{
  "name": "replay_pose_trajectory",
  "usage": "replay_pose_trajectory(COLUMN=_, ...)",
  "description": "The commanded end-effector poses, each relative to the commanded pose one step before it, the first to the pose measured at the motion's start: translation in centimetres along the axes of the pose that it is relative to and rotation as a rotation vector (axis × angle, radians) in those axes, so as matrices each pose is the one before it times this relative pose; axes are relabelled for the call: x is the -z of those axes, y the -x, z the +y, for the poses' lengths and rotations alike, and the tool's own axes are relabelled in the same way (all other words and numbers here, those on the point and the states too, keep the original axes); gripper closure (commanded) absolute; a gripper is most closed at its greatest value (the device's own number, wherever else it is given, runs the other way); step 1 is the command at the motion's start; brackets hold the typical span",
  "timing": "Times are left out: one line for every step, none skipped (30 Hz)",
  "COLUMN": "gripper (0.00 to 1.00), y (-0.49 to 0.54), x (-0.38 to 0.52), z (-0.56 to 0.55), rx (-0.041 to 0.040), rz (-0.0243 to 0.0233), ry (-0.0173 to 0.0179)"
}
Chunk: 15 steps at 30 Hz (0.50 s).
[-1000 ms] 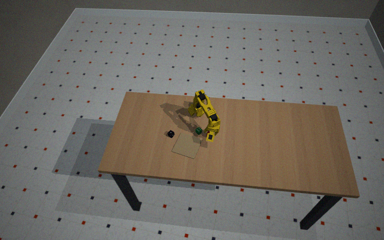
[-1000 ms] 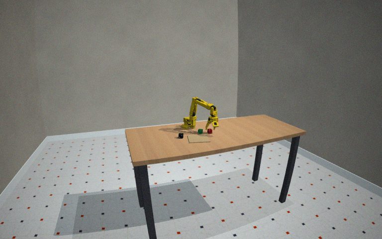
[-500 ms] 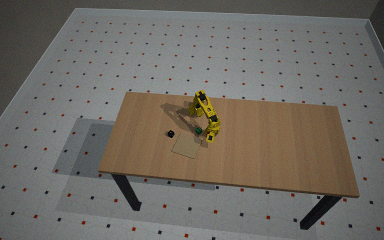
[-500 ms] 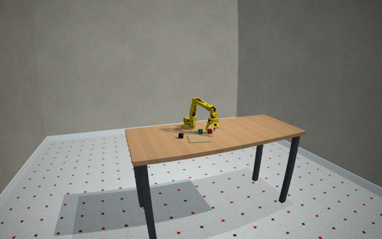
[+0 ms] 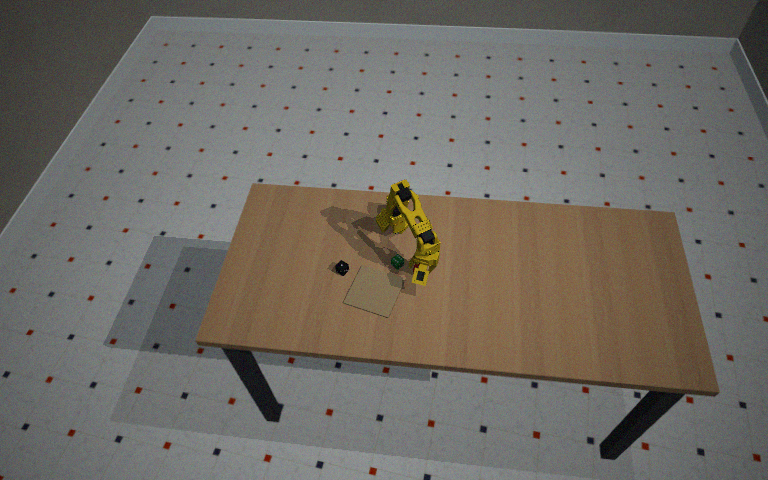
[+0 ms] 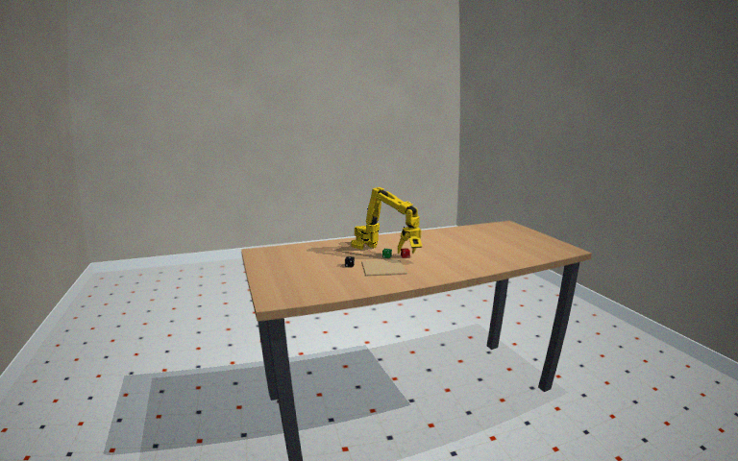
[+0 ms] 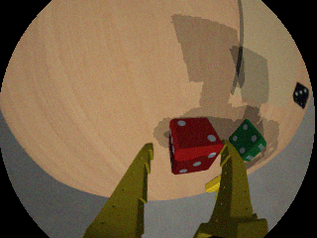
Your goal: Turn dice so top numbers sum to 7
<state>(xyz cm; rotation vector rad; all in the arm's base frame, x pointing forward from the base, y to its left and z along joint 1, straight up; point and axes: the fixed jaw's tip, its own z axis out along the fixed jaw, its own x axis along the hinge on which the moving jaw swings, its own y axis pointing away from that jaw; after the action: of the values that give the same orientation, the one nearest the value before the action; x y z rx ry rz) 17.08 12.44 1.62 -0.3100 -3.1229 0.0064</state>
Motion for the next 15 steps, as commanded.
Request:
replay_pose_trajectory(gripper=0.69, y=0.192, x=0.4254, z=0.303, rx=-0.00098, rz=-0.02241, ry=0.02463)
replay_pose_trajectory(gripper=0.69, y=0.000, x=0.0000, z=0.000, rx=0.00000, rz=0.00000, ry=0.00000)
replay_pose_trajectory(gripper=0.69, y=0.000, x=0.0000, z=0.000, rx=0.00000, rz=0.00000, ry=0.00000)
replay_pose_trajectory(gripper=0.70, y=0.002, x=0.0009, z=-0.038, rx=0.00000, rz=-0.00002, ry=0.00000)
replay_pose_trajectory(gripper=0.70, y=0.002, x=0.0009, z=-0.040, rx=0.00000, rz=-0.00003, ry=-0.00003)
replay_pose_trajectory(gripper=0.71, y=0.002, x=0.0009, z=-0.041, rx=0.00000, rz=0.00000, ry=-0.00003)
replay_pose_trajectory(gripper=0.72, y=0.002, x=0.0009, z=-0.044, rx=0.00000, rz=-0.00003, ry=-0.00003)
replay_pose_trajectory(gripper=0.73, y=0.002, x=0.0003, z=-0.044, rx=0.00000, rz=-0.00003, ry=-0.00003)
replay_pose_trajectory(gripper=0.73, y=0.002, x=0.0010, z=-0.046, rx=0.00000, rz=-0.00003, ry=-0.00003)
replay_pose_trajectory(gripper=0.74, y=0.001, x=0.0004, z=-0.046, rx=0.00000, rz=-0.00003, ry=-0.00003)
replay_pose_trajectory(gripper=0.75, y=0.002, x=0.0004, z=-0.046, rx=0.00000, rz=-0.00006, ry=-0.00003)
replay_pose_trajectory(gripper=0.76, y=0.001, x=0.0010, z=-0.046, rx=0.00000, rz=-0.00003, ry=-0.00003)
replay_pose_trajectory(gripper=0.77, y=0.001, x=0.0004, z=-0.046, rx=0.00000, rz=-0.00003, ry=-0.00003)
replay_pose_trajectory(gripper=0.77, y=0.001, x=0.0003, z=-0.044, rx=0.00000, rz=-0.00003, ry=-0.00003)
replay_pose_trajectory(gripper=0.78, y=0.001, x=0.0003, z=-0.043, rx=0.00000, rz=-0.00003, ry=-0.00003)
